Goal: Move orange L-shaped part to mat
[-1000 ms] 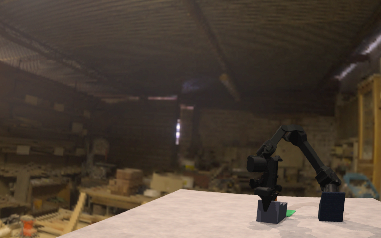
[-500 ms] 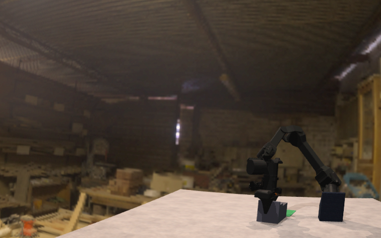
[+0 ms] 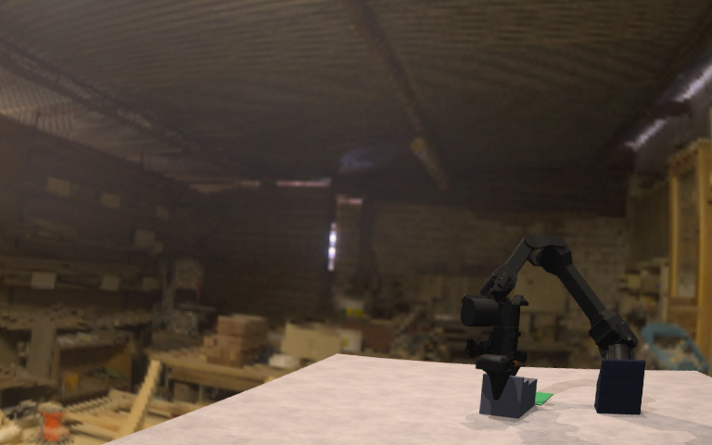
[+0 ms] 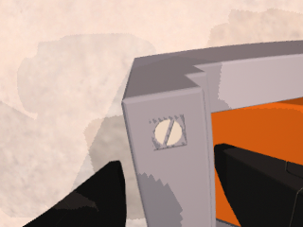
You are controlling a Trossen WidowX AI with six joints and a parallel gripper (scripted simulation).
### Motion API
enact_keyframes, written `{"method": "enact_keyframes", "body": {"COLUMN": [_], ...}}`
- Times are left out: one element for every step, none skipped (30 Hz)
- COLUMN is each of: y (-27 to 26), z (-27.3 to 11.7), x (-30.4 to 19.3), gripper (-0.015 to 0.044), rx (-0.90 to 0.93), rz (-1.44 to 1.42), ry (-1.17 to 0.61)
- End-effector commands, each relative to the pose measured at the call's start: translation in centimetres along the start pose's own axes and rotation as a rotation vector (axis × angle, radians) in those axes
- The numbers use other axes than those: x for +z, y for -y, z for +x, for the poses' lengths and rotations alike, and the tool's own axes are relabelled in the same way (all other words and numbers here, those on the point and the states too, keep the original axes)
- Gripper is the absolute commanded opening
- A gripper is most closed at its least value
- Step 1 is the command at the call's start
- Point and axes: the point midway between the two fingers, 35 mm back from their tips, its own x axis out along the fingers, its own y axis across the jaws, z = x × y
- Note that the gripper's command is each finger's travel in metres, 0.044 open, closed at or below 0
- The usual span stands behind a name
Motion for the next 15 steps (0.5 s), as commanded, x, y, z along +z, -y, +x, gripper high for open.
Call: {"method": "enact_keyframes", "body": {"y": [-0.3, -0.5, -0.6, -0.8, -0.9, -1.0, -1.1, -1.1, -1.1, -1.1, -1.0, -1.0, -0.9, -0.7, -0.5], "z": [-0.3, -0.5, -0.7, -0.9, -1.0, -1.1, -1.2, -1.2, -1.5, -2.1, -3.0, -4.1, -5.5, -7.0, -8.4], "x": [0.0, -0.1, -0.1, -0.1, -0.1, -0.2, -0.2, -0.2, -0.1, -0.1, 0.0, 0.1, 0.1, 0.1, 0.0], "gripper": [0.0180, 0.0180, 0.0180, 0.0180, 0.0180, 0.0180, 0.0180, 0.0180, 0.0180, 0.0180, 0.0180, 0.0180, 0.0180, 0.0180, 0.0180], "rx": [-0.002, -0.004, -0.005, -0.006, -0.008, -0.008, -0.009, -0.009, -0.008, -0.008, -0.007, -0.006, -0.005, -0.005, -0.005], "rz": [-0.001, -0.003, -0.004, -0.006, -0.008, -0.008, -0.009, -0.009, -0.009, -0.009, -0.009, -0.010, -0.010, -0.010, -0.010], "ry": [-0.001, -0.002, -0.002, -0.002, -0.002, -0.002, -0.002, -0.002, -0.002, -0.002, -0.003, -0.003, -0.003, -0.003, -0.004]}}
